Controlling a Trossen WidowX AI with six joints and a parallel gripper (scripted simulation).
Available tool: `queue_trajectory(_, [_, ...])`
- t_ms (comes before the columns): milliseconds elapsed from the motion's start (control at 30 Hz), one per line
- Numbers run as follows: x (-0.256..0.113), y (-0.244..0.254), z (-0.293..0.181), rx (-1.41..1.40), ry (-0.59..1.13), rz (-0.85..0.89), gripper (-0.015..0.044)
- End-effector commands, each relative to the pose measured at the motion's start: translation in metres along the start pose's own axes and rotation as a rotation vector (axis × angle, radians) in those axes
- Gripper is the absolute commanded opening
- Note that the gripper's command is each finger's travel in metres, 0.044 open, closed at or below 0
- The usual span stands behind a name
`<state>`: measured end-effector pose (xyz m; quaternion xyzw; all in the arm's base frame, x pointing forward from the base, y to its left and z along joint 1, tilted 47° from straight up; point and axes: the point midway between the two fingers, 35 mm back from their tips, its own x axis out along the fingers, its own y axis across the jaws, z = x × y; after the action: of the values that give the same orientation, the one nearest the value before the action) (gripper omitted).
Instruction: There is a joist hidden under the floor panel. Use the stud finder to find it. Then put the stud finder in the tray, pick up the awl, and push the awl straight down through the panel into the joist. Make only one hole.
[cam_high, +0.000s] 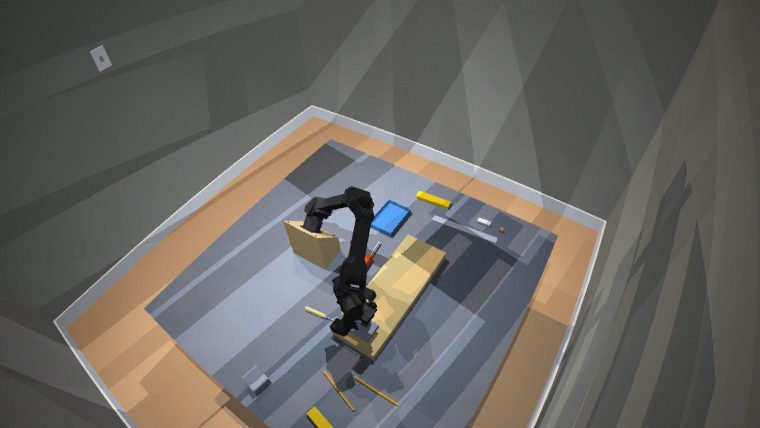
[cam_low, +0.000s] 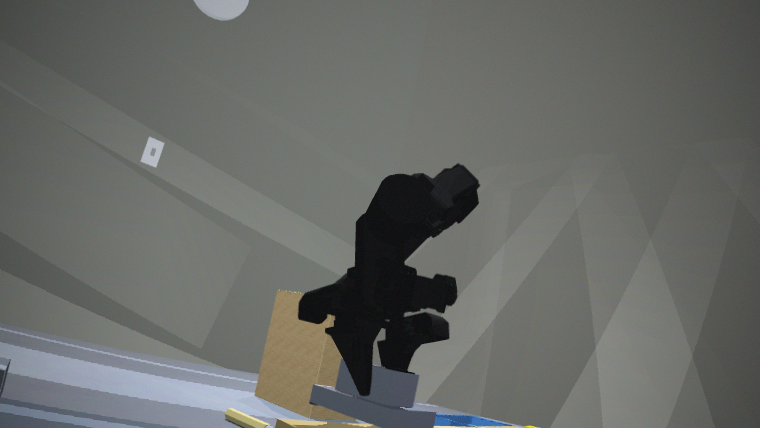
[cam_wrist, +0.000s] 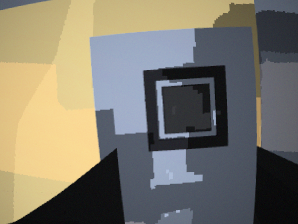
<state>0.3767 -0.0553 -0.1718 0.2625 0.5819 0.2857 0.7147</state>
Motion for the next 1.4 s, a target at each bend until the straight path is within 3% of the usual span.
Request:
queue_trajectory(0, [0.009,0.001,-0.005,0.008,-0.002,0.008,0.0])
queue_trajectory(633, [0.024,0.003,-0.009,0.008,-0.002,0.009,0.0])
queue_trajectory(1367, [0.025,0.077,-0.009,0.011,0.0,0.014,0.0])
